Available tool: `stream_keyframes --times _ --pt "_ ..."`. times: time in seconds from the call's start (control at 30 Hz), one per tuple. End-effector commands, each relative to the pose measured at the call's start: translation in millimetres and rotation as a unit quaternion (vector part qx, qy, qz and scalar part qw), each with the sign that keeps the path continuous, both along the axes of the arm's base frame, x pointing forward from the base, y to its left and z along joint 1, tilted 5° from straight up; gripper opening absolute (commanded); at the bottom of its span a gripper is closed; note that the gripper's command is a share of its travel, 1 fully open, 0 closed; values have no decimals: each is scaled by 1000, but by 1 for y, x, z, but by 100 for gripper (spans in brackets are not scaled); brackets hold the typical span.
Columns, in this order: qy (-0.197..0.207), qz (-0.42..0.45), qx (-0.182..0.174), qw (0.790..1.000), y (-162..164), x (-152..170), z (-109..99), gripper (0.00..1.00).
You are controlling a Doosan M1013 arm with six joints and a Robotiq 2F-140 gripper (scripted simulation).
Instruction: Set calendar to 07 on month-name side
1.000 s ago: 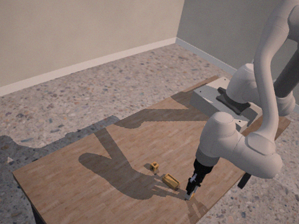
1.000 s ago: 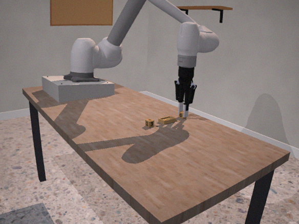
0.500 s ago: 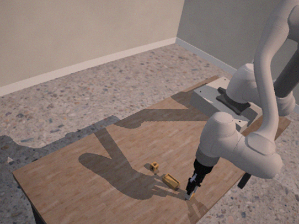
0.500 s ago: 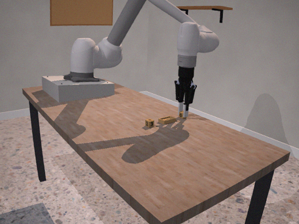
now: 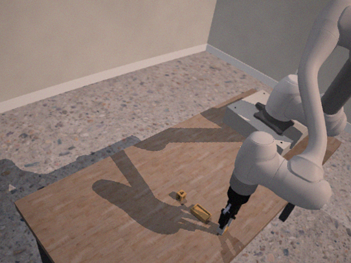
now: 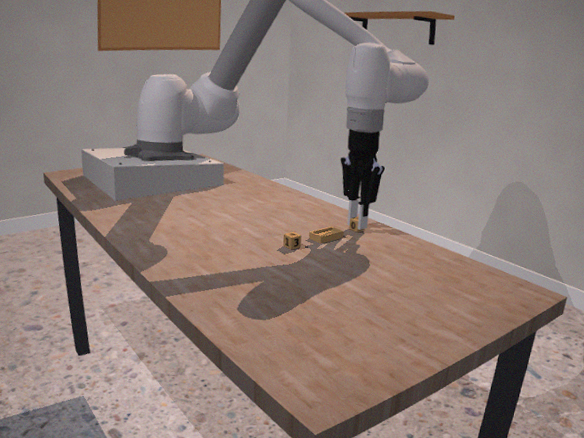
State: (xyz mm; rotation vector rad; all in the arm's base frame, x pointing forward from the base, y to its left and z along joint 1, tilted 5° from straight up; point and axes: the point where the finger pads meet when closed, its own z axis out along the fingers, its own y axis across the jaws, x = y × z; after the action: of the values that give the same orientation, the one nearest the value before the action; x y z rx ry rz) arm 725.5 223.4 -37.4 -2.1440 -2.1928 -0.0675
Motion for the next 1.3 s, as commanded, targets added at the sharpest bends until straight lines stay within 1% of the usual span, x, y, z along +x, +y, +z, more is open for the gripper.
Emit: stream_keyframes --times 0.0,0.77,0.8,0.97,1.0,1.07,1.1,1.23,1.27 --pt "0 0 0 1000 0 0 0 24" --pt "0 0 0 1000 0 0 0 24" --pt "0 0 0 1000 0 0 0 26" --pt "0 0 0 1000 0 0 0 29" --pt "0 0 0 1000 0 0 0 31" --pt "0 0 0 1000 0 0 0 31" --pt "0 0 0 1000 0 0 0 33" --pt "0 0 0 1000 0 0 0 33" --pt "0 0 0 1000 0 0 0 35"
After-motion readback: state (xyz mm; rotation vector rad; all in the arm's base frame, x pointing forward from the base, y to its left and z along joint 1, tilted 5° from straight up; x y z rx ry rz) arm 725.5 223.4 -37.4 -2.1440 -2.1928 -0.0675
